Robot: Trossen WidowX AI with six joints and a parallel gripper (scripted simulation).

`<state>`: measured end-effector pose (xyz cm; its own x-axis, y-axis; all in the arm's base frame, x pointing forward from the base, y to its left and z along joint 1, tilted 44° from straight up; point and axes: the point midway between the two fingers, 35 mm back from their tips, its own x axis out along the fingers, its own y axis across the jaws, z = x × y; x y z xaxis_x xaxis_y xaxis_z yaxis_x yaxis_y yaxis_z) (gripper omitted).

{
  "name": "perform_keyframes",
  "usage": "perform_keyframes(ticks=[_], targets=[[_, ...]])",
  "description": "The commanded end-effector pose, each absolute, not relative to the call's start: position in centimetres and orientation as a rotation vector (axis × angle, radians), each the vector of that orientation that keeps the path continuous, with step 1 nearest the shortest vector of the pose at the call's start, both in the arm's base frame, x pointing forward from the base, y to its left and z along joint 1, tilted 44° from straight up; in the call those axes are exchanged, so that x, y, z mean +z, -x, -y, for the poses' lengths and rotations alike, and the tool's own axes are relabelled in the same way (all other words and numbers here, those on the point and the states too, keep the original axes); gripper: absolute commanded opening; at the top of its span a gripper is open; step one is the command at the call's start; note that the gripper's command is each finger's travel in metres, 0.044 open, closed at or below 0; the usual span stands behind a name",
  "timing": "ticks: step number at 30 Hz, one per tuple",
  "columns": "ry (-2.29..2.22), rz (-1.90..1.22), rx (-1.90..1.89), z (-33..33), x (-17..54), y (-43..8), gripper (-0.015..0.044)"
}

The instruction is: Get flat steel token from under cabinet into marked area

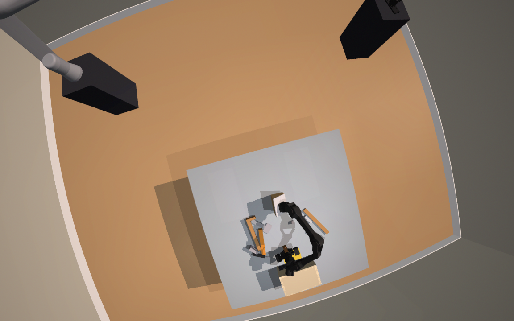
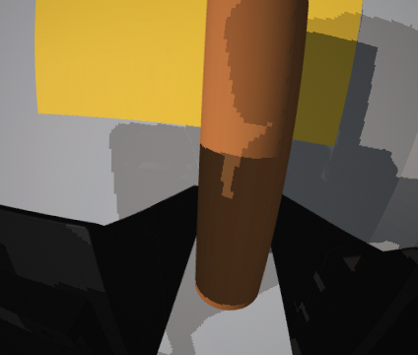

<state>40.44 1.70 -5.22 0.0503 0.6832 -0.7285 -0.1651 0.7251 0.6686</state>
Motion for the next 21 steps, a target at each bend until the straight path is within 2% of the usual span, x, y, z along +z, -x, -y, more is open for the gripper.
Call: perform_keyframes(ticks=[1, 21], targets=[[-0.467, -1.379, 0.687, -1.7, -5.4, -39.9, 0.0], [-0.467, -1.38, 0.686, -1.5, -5.7, -38.1, 0.0]])
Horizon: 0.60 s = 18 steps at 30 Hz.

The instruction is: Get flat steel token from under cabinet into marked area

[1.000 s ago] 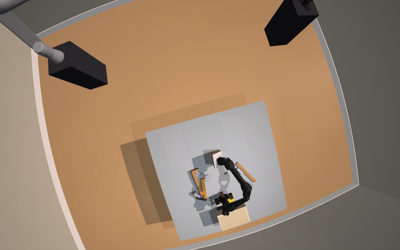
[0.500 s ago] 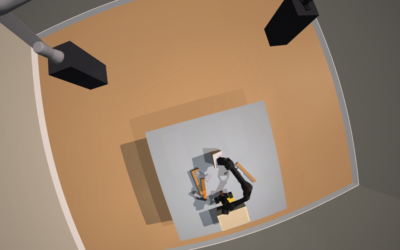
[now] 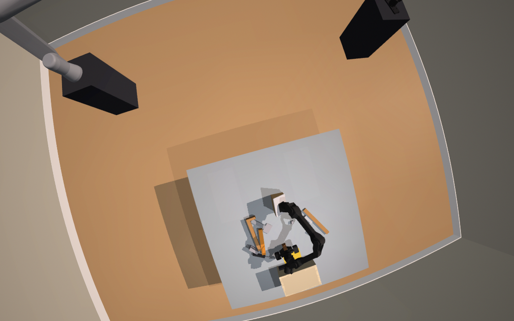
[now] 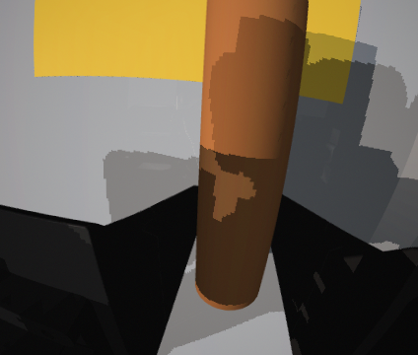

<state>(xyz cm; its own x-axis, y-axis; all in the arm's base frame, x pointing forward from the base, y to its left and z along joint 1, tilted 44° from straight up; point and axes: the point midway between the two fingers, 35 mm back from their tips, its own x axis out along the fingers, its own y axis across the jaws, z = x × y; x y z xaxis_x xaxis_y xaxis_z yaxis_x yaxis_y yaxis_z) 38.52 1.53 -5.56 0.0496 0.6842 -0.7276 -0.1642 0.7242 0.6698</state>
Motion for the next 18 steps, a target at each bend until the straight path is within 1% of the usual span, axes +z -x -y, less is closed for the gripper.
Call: perform_keyframes(ticks=[1, 18], targets=[[-0.467, -1.38, 0.686, -1.5, -5.7, -38.0, 0.0], [-0.468, -1.381, 0.686, -1.3, -6.0, -36.3, 0.0]])
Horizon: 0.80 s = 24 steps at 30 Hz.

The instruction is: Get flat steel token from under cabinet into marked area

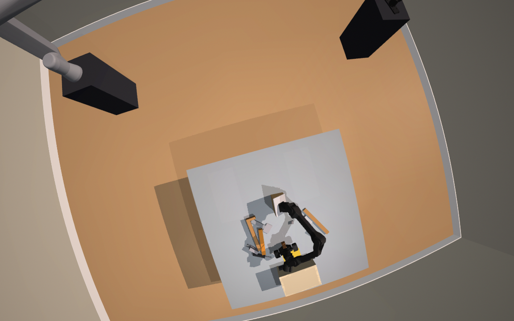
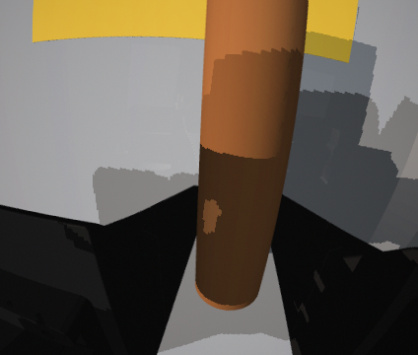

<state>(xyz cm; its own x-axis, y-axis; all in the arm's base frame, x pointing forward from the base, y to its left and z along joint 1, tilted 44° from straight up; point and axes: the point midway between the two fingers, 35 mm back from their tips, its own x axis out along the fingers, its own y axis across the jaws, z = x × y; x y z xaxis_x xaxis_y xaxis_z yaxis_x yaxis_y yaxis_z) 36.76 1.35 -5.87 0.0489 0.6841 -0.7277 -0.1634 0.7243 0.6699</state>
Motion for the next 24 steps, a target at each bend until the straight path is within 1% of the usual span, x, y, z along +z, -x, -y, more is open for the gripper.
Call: perform_keyframes(ticks=[1, 24], targets=[[-0.468, -1.381, 0.686, -1.3, -6.0, -36.2, 0.0], [-0.468, -1.383, 0.686, -1.1, -6.5, -33.7, 0.0]])
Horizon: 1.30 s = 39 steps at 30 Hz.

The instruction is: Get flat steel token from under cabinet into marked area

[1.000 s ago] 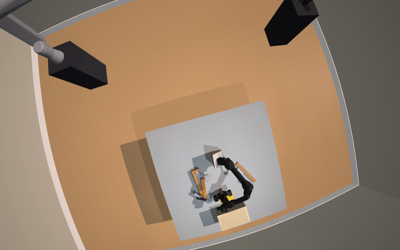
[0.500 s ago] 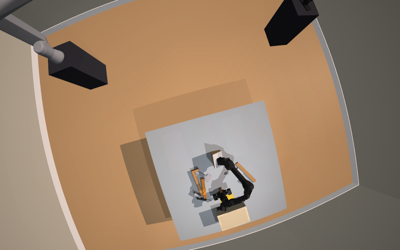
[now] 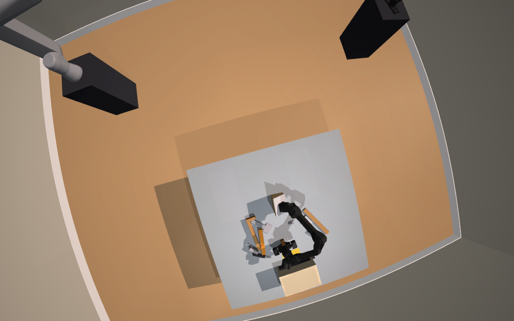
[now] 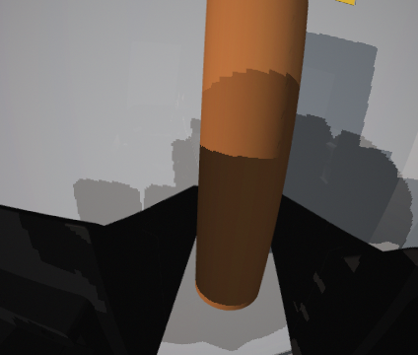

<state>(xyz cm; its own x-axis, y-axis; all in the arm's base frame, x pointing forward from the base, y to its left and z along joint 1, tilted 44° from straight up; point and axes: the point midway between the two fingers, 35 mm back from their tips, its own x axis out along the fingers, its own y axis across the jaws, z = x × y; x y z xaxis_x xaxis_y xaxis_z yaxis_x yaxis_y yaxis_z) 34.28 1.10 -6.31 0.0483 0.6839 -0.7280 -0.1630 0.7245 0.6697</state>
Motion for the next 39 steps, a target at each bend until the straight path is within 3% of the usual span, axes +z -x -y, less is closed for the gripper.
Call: perform_keyframes(ticks=[1, 39], targets=[[-0.468, -1.383, 0.686, -1.1, -6.5, -33.6, 0.0], [-0.469, -1.386, 0.685, -0.6, -7.3, -29.2, 0.0]])
